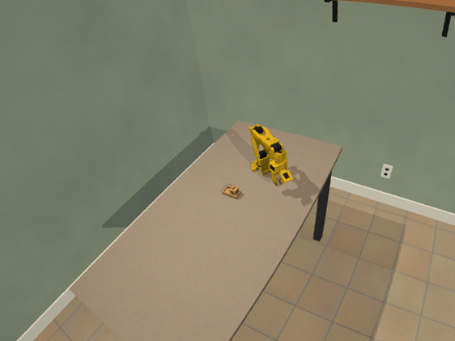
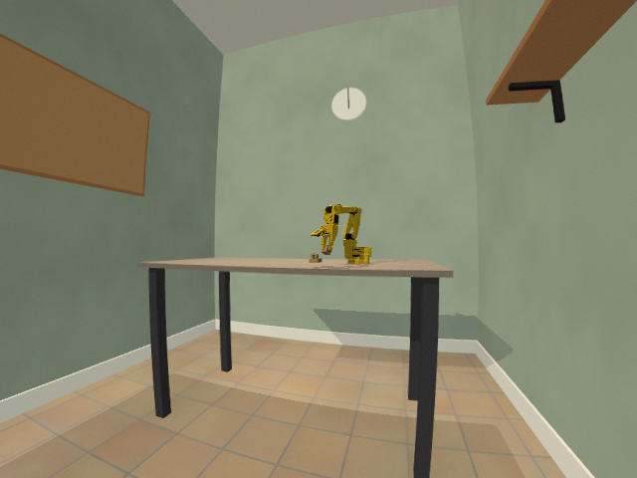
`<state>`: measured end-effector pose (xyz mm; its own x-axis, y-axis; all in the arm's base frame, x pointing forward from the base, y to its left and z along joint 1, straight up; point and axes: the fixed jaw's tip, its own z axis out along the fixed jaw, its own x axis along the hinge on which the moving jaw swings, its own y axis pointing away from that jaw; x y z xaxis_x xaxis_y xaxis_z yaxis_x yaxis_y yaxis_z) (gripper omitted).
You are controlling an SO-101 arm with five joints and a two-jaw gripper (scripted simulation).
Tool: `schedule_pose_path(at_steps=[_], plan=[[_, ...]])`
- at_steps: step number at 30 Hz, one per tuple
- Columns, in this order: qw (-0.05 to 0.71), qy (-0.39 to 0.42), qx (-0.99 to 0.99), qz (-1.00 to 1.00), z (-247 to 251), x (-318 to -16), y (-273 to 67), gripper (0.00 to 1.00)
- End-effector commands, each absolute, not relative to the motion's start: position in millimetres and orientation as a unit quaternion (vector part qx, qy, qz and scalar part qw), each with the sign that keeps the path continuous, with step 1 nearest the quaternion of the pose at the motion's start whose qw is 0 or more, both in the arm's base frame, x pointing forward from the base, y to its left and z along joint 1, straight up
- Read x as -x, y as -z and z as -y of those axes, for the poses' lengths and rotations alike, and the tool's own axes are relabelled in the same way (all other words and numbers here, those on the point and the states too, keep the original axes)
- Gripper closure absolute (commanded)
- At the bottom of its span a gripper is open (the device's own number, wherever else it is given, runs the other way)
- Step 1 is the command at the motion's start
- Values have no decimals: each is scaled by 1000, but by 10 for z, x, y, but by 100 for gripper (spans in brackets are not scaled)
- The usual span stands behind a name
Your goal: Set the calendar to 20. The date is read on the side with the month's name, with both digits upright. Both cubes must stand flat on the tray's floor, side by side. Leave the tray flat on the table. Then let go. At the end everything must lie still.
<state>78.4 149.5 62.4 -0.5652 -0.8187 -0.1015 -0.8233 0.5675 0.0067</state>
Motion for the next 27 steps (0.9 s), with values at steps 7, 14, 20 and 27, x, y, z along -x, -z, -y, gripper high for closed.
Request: schedule_pose_path(at_steps=[7,14,20,27], plan=[[147,-91,460,-871,-1628,-864,-687,100],[181,-111,457,-864,-1660,-890,-689,100],[183,-112,457,-863,-1661,-891,-689,100],[203,-124,455,-858,-1687,-910,-682,100]])
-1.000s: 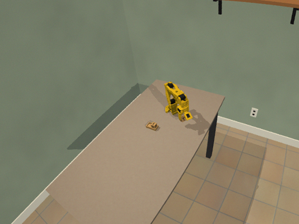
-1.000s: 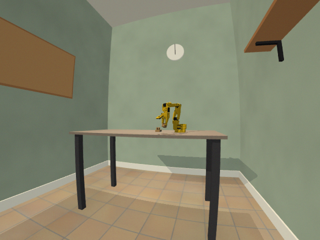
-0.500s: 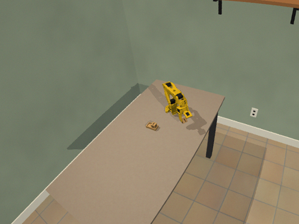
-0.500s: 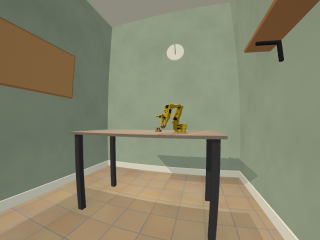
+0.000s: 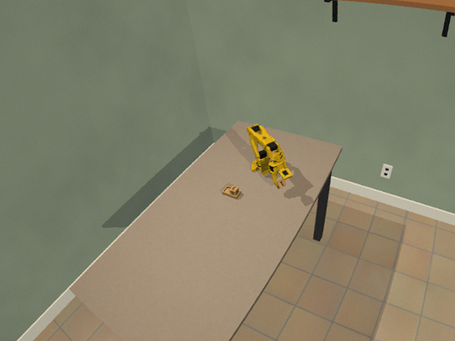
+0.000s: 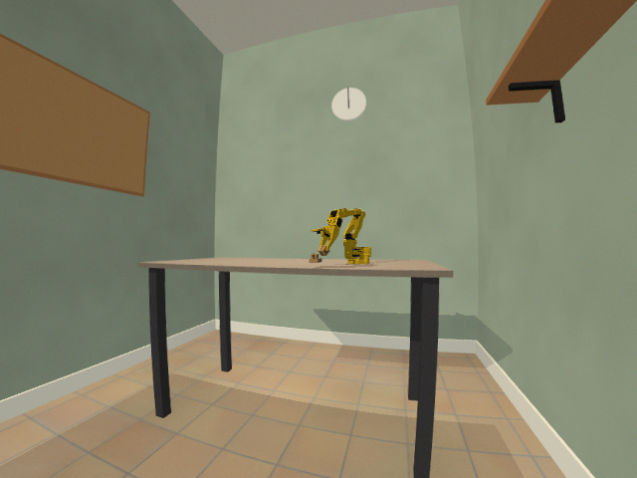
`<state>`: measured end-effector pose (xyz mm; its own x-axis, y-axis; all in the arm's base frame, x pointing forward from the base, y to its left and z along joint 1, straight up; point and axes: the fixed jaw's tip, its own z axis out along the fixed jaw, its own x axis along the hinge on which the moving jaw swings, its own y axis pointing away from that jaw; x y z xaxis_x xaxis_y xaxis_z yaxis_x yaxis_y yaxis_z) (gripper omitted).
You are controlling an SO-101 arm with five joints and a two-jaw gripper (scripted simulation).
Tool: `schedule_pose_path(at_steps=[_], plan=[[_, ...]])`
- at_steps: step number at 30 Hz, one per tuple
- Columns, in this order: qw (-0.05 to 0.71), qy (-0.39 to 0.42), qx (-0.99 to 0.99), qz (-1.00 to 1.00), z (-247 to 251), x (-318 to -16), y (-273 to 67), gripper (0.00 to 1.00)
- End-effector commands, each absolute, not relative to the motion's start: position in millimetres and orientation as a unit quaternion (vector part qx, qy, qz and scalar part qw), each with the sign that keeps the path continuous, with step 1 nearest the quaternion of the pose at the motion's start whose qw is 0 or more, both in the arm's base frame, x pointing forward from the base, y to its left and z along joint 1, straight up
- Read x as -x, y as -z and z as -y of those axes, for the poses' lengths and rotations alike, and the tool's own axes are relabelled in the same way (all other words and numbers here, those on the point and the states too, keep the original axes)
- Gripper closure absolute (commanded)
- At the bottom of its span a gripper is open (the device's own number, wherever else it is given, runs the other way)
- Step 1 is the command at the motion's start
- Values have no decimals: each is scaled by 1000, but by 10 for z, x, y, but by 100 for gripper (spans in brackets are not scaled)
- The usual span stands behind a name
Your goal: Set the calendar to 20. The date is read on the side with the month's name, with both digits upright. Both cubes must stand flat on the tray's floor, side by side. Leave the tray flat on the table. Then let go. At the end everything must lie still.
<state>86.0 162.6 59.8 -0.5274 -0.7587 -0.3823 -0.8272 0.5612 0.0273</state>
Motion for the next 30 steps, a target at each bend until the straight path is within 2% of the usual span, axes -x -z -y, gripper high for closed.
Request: schedule_pose_path(at_steps=[1,17,30], plan=[[209,-128,454,-857,-1696,-917,-681,100],[331,-196,435,-814,-1817,-1013,-692,100],[346,-204,432,-808,-1829,-1024,-697,100]])
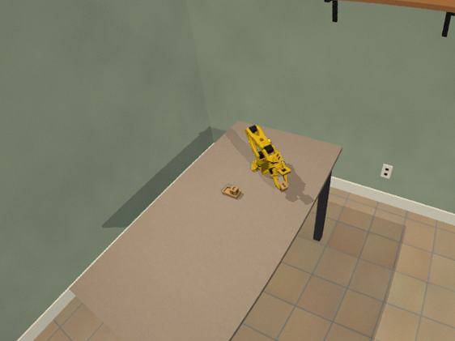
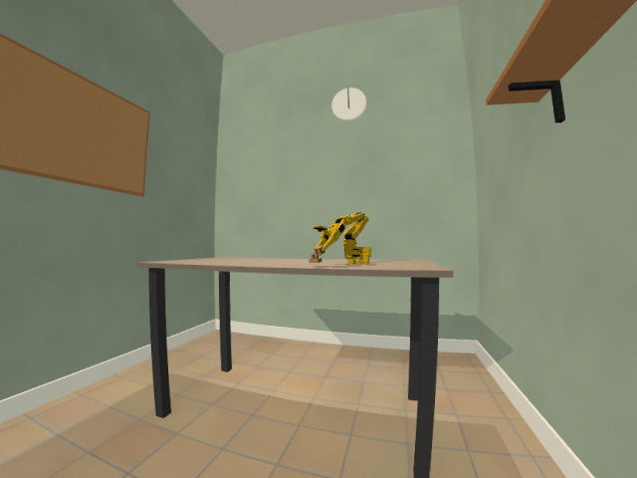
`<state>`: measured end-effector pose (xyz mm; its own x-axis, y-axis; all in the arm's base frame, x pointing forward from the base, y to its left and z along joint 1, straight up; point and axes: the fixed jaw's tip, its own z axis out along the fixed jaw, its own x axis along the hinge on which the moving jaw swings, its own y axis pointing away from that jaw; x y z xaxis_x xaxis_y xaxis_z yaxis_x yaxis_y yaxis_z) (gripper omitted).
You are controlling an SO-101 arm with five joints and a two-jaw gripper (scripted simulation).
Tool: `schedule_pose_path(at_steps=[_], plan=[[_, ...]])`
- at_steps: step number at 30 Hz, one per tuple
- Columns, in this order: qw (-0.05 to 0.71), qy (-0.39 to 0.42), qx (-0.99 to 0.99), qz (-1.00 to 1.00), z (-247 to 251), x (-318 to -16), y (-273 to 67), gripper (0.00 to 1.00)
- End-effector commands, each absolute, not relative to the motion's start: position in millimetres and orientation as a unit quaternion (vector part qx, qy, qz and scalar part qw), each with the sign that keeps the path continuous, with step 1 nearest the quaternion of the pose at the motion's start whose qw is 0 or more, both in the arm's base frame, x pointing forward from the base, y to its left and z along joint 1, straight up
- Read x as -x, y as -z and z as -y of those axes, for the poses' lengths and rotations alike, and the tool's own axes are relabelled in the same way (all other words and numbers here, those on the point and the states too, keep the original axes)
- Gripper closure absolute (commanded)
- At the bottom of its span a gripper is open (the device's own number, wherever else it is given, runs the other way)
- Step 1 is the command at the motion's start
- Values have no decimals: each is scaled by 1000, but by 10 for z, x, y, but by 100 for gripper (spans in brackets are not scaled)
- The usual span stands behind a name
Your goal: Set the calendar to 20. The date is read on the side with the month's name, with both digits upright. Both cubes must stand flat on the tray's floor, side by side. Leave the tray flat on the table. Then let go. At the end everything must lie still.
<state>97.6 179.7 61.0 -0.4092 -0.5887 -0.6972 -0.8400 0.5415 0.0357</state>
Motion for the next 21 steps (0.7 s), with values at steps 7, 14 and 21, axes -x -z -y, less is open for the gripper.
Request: schedule_pose_path(at_steps=[7,14,21], plan=[[360,-212,429,-801,-1868,-1050,-684,100],[383,-224,423,-790,-1920,-1086,-667,100],[426,-247,412,-767,-1986,-1135,-651,100]])
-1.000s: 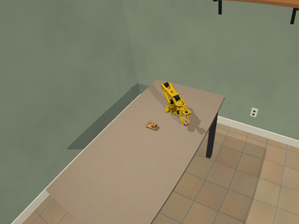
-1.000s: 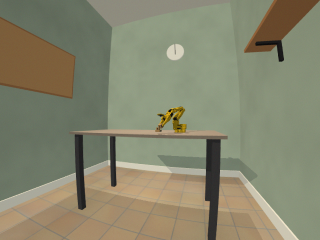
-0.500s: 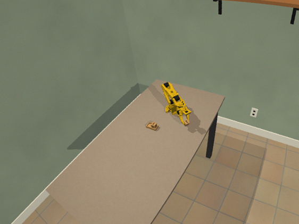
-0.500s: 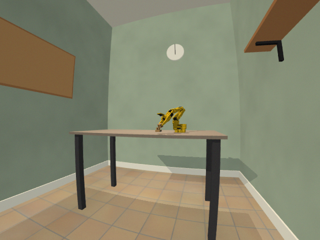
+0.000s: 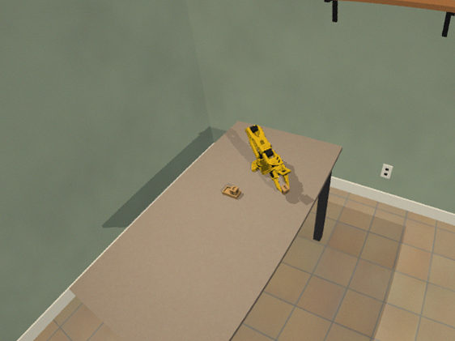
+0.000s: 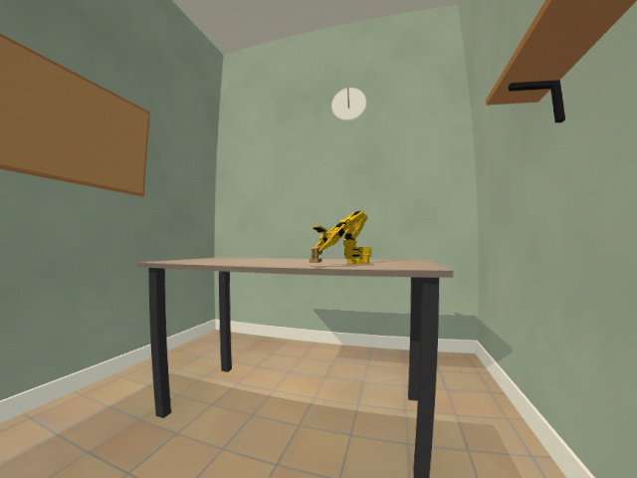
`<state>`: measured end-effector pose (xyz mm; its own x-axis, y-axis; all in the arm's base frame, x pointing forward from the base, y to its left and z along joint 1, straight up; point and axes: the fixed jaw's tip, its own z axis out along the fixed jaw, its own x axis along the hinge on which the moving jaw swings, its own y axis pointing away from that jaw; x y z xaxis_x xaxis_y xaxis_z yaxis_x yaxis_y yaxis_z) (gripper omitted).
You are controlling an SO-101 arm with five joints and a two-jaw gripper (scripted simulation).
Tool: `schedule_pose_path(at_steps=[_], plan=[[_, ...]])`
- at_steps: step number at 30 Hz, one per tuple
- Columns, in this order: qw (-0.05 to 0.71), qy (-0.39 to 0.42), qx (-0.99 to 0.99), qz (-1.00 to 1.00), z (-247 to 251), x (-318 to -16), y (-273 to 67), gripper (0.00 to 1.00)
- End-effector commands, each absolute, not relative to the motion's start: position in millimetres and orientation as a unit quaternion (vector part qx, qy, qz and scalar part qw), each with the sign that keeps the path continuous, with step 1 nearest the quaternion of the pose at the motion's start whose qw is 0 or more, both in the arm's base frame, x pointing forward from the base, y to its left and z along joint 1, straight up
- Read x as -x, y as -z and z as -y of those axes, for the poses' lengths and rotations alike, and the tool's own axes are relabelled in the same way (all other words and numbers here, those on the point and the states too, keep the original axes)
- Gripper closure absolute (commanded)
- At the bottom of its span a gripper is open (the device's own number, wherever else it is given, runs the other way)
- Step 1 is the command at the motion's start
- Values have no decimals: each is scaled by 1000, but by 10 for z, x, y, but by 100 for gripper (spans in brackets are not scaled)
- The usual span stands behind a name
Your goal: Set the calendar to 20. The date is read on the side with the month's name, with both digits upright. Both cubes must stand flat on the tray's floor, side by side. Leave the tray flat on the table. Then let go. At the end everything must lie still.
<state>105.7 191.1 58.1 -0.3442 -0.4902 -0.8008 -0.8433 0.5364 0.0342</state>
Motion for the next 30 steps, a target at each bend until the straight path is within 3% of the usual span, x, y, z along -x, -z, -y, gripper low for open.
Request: schedule_pose_path(at_steps=[1,16,30], plan=[[432,-250,410,-763,-1993,-1140,-651,100],[490,-280,392,-726,-2008,-1161,-677,100],[496,-283,390,-722,-2005,-1160,-683,100]])
